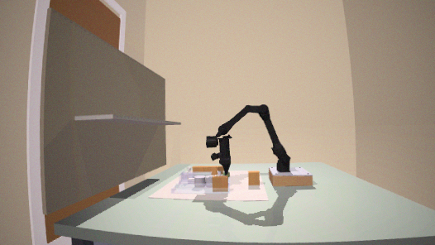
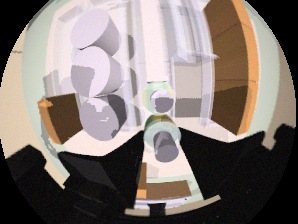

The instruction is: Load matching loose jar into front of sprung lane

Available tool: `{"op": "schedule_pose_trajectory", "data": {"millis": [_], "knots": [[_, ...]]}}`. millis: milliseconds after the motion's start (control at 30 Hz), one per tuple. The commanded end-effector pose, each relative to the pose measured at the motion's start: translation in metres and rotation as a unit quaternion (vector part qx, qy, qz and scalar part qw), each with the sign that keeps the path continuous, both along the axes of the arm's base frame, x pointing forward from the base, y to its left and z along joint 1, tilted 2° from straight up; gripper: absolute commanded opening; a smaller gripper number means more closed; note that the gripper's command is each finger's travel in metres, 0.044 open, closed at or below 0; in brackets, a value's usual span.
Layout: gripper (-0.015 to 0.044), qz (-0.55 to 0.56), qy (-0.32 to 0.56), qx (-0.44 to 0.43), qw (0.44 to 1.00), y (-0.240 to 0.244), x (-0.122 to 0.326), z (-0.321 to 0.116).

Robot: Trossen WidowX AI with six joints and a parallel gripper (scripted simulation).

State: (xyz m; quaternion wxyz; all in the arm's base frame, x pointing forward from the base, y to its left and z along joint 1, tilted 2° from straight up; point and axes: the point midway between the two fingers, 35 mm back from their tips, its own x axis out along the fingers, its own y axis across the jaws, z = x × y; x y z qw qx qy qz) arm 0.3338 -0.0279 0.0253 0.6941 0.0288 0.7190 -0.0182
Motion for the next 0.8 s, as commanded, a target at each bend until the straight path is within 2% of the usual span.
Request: {"op": "schedule_pose_trajectory", "data": {"millis": [0,767], "knots": [[0.0,0.0,-0.018,-0.001,1.0,-0.0008,0.0117,0.0056],[0.0,0.0,-0.018,-0.001,1.0,-0.0009,0.0138,0.0049]]}}
